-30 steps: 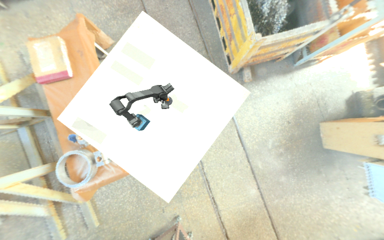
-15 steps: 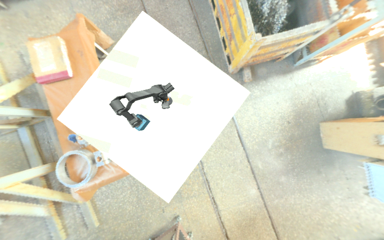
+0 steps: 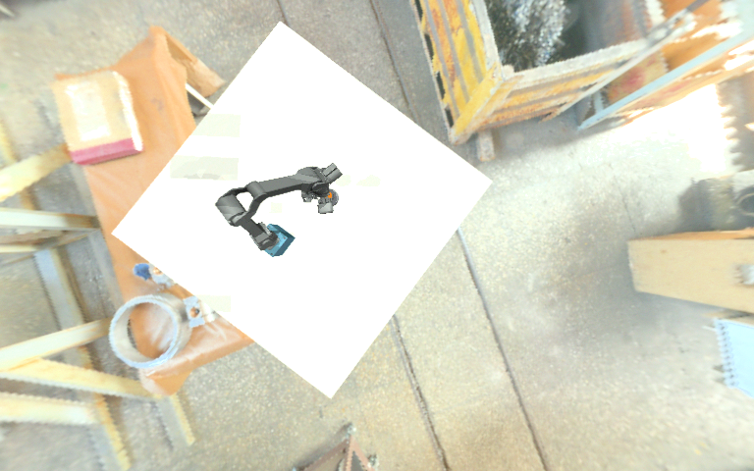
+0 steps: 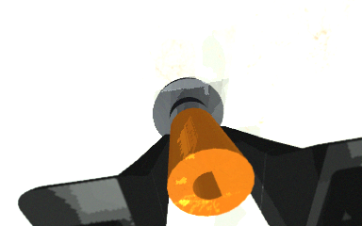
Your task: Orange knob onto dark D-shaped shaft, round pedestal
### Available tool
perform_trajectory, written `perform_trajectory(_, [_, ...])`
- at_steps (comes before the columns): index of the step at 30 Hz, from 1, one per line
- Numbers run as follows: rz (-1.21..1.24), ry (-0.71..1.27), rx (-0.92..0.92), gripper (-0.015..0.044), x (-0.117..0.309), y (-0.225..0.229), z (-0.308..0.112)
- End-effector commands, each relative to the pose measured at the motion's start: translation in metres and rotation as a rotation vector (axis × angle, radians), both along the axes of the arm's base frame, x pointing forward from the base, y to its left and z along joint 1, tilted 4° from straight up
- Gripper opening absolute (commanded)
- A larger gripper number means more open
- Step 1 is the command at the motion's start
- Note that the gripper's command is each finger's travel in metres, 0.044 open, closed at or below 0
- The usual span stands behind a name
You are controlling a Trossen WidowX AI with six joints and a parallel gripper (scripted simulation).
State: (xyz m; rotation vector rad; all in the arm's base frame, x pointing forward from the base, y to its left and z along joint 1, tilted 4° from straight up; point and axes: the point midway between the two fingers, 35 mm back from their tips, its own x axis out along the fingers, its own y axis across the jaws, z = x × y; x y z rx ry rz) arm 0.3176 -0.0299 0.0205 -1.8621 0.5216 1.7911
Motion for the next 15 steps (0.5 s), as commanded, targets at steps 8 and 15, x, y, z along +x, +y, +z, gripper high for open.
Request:
perform_trajectory(8, [0.039, -0.005, -0.004, 0.0000, -0.0001, -0.0003, -0.0009])
perform_trajectory(15, [0.008, -0.003, -0.002, 0.0000, -0.0001, -0.0003, -0.0011])
